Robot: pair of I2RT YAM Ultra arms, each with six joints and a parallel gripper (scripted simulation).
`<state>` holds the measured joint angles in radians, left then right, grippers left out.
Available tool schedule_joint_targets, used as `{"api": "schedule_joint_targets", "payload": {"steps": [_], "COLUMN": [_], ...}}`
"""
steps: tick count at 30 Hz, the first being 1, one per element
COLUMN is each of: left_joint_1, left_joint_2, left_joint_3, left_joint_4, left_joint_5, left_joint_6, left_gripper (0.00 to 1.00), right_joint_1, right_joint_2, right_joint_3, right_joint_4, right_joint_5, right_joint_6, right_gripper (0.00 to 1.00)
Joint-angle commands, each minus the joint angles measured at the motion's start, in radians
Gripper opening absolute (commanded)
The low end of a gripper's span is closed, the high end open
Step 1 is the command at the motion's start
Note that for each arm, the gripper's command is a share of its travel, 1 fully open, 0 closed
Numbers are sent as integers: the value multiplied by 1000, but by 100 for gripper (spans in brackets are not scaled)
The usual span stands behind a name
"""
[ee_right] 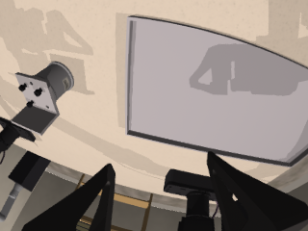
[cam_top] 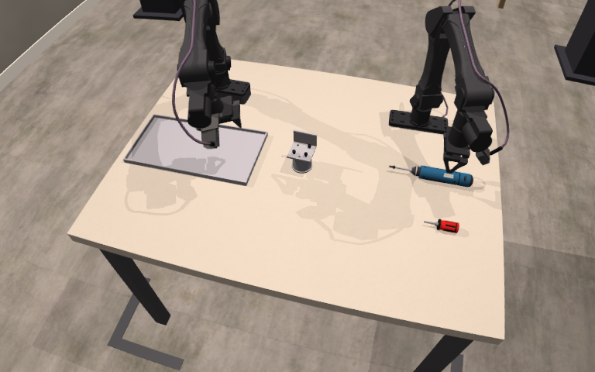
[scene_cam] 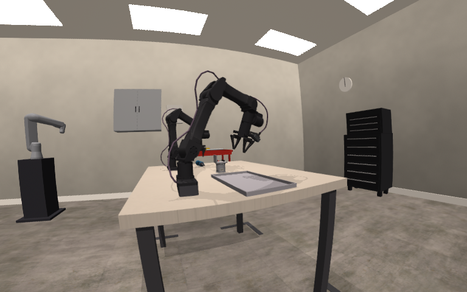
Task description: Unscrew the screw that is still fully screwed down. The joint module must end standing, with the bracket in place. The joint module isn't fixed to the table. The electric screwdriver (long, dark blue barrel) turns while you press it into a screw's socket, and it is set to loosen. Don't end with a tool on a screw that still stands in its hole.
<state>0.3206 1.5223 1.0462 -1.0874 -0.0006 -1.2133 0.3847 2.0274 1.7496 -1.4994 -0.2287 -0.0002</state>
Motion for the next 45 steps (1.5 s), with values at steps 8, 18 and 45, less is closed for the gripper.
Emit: {"api": "schedule_joint_targets", "payload": {"steps": [8,18,45], "left_joint_1": [0,0,0], "left_joint_2": [-5,-5,-5], "left_joint_3": [7,7,7], "left_joint_4": [-9,-9,-9], "left_joint_5": [0,0,0], "left_joint_6": [-1,-1,-1], "left_gripper": [65,65,65], "right_joint_1": [-13,-24,-28], "right_joint_2": [-38,-76,-103], "right_joint_3": [-9,-14,-32], "right_joint_4": [-4,17,-1], "right_joint_5": [122,185,387], "right_joint_6": [221,347,723], "right_gripper": [86,86,86]}}
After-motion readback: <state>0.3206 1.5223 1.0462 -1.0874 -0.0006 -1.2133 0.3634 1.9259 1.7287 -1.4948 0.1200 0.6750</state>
